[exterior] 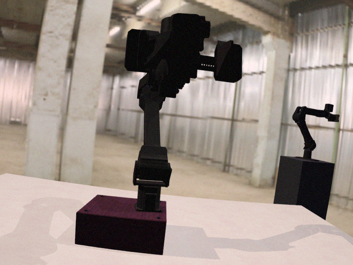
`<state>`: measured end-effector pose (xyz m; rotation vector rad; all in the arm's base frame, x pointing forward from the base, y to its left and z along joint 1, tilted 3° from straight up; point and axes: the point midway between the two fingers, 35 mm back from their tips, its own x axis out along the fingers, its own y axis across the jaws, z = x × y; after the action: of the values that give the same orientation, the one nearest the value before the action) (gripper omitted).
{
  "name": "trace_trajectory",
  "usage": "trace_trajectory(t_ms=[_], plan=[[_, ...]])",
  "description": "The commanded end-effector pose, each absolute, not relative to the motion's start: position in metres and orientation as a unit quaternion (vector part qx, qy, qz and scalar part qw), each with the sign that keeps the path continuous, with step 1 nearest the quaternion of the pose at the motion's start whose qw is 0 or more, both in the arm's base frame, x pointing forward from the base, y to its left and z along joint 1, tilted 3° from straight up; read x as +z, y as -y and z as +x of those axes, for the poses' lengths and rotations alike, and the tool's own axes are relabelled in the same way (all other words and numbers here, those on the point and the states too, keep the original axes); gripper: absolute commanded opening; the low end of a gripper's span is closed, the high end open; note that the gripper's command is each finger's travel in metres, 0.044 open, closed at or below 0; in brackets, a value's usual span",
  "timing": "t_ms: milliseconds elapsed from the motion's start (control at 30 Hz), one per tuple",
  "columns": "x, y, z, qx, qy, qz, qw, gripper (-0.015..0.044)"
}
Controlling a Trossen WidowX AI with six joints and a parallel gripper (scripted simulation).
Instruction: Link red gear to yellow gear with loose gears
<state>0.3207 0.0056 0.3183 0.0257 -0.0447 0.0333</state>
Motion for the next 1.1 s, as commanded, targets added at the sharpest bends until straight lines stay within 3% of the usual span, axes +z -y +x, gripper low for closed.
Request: trace_trajectory(t_ms=[0,333,700,767,1067], plan=[[0.316,-0.006,0.322,0.017,0.016,0.010,1.000,0.0426],[0.176,-0.035,0.374,0.103,-0.310,-0.164,0.931,0.0440],[0.031,-0.052,0.334,0.287,-0.615,-0.304,0.668,0.0440],[0.019,-0.052,0.324,0.313,-0.641,-0.313,0.627,0.0440],[0.004,-0.048,0.323,0.316,-0.644,-0.314,0.622,0.0440]])
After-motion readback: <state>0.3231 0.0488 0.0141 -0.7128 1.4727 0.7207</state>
